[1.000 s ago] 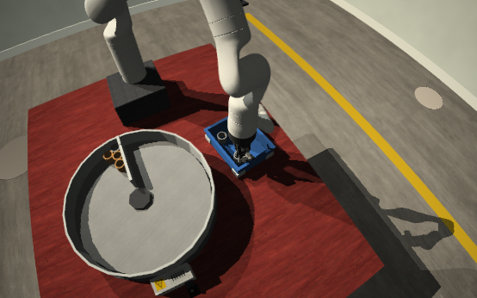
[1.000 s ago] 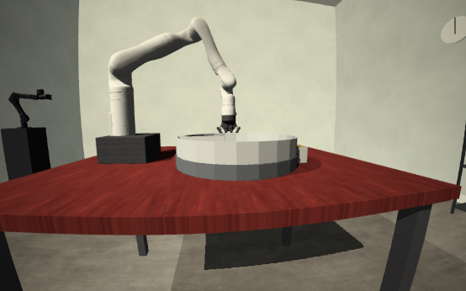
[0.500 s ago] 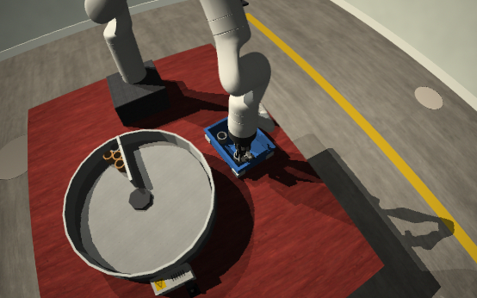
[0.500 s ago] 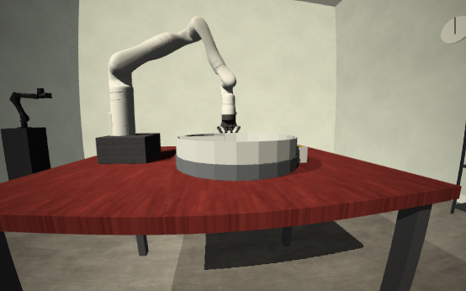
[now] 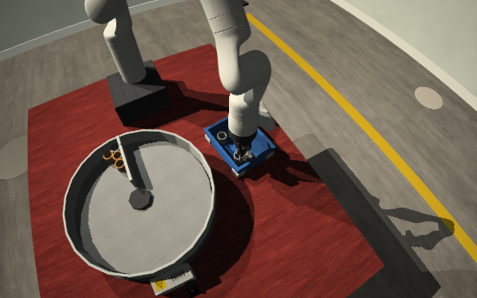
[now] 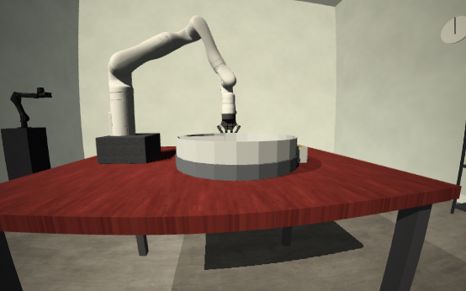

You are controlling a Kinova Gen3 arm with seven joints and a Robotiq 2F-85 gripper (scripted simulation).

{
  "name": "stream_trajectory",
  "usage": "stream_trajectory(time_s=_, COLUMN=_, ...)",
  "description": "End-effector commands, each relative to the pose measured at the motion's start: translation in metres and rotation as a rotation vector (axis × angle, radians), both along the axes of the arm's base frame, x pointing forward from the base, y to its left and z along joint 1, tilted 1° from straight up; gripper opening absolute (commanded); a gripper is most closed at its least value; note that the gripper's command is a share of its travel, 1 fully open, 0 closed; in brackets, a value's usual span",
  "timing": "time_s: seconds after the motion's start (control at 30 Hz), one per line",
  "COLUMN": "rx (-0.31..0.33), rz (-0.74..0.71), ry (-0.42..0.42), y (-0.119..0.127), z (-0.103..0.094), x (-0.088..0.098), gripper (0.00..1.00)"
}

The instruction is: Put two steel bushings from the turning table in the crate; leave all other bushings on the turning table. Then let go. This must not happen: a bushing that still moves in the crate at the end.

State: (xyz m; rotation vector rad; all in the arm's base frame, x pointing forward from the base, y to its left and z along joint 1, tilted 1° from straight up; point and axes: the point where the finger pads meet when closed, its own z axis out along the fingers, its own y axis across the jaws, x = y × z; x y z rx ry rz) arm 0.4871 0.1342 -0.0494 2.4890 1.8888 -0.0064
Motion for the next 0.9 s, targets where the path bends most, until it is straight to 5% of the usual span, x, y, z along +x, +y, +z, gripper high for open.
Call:
stream_trajectory(time_s=0.0, rx=0.000, rz=0.000, ry=-0.001, y=0.001, z=0.013, x=0.001, gripper=0.16)
stream_trajectory(time_s=0.13, rx=-0.004, rz=0.002, ry=0.001, y=0.002, z=0.061, x=0.000, gripper=0.16)
stream_trajectory(time_s=0.53, rx=-0.004, rz=0.002, ry=0.001, y=0.002, z=0.061, x=0.000, gripper=0.16)
stream_trajectory(time_s=0.7, rx=-0.006, rz=0.003, ry=0.006, y=0.003, z=0.117, x=-0.001, gripper=0.16)
stream_trajectory(time_s=0.87, rx=-0.006, rz=0.003, ry=0.006, y=0.003, z=0.117, x=-0.001, gripper=0.16)
